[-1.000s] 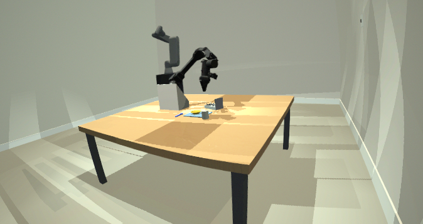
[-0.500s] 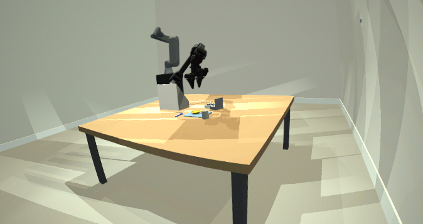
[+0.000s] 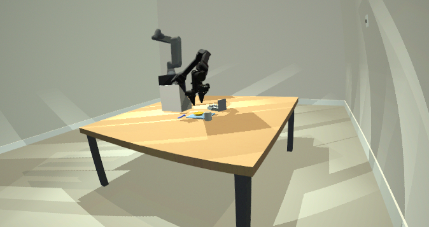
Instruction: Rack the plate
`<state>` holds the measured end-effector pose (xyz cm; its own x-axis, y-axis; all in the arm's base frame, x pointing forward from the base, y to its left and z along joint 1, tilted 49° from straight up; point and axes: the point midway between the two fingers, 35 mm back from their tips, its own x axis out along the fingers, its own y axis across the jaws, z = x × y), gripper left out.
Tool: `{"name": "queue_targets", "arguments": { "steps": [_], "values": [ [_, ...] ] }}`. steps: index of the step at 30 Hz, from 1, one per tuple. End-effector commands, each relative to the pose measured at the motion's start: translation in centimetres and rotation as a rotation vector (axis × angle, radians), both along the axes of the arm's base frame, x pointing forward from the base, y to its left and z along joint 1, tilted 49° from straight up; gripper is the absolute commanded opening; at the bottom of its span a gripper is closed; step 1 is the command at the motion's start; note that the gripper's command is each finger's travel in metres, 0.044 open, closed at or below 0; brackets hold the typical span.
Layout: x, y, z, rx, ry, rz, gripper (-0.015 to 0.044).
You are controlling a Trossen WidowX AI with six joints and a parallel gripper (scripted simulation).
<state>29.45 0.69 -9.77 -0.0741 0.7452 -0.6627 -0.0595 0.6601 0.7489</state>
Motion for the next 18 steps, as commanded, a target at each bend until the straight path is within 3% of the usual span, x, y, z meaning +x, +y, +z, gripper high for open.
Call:
{"name": "queue_targets", "arguments": {
  "steps": [1, 18],
  "values": [
    [-0.2, 0.7, -0.9, 0.005, -0.006, -0.016, 0.04],
    [-0.1, 2.3, -2.5, 0.003, -0.006, -0.017, 0.04]
  ]
}}
